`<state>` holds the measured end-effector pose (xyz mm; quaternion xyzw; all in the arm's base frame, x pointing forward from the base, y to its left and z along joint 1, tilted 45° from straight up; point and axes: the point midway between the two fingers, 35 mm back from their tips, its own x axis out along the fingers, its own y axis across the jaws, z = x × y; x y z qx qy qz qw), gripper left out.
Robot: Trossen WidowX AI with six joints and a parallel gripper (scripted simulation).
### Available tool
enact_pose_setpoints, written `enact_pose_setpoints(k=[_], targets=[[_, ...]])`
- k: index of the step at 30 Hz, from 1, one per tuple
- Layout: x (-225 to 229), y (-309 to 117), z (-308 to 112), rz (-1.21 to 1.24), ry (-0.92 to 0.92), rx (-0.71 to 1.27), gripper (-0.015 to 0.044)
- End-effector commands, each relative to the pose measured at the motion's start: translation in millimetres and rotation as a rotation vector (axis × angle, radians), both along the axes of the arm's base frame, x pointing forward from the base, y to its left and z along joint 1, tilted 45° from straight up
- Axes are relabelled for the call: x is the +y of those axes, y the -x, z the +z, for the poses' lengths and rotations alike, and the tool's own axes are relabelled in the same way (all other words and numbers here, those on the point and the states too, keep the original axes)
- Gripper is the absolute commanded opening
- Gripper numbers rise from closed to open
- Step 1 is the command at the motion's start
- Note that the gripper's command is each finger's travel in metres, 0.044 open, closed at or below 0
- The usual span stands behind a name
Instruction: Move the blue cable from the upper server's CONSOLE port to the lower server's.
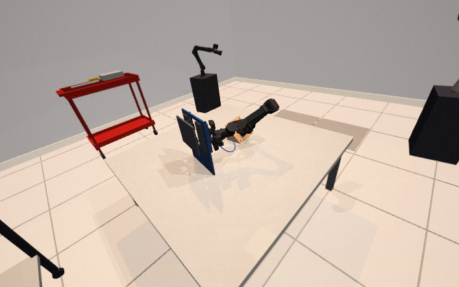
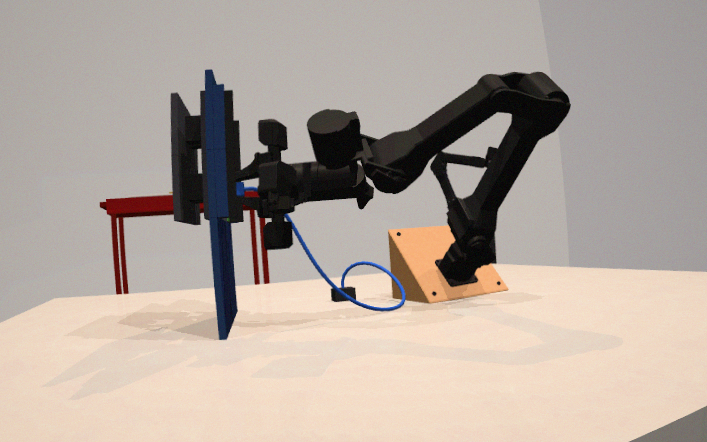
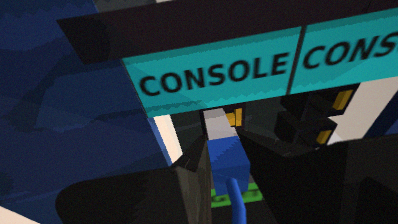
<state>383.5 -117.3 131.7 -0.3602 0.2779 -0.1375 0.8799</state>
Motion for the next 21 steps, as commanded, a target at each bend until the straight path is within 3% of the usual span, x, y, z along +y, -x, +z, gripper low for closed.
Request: enact_pose_setpoints(k=[1, 21], targets=[[-0.9, -2.1, 2.5, -0.002, 0.004, -0.007, 0.0000], [-1.8, -5.2, 1.9, -0.002, 0.004, -0.008, 0.0000]])
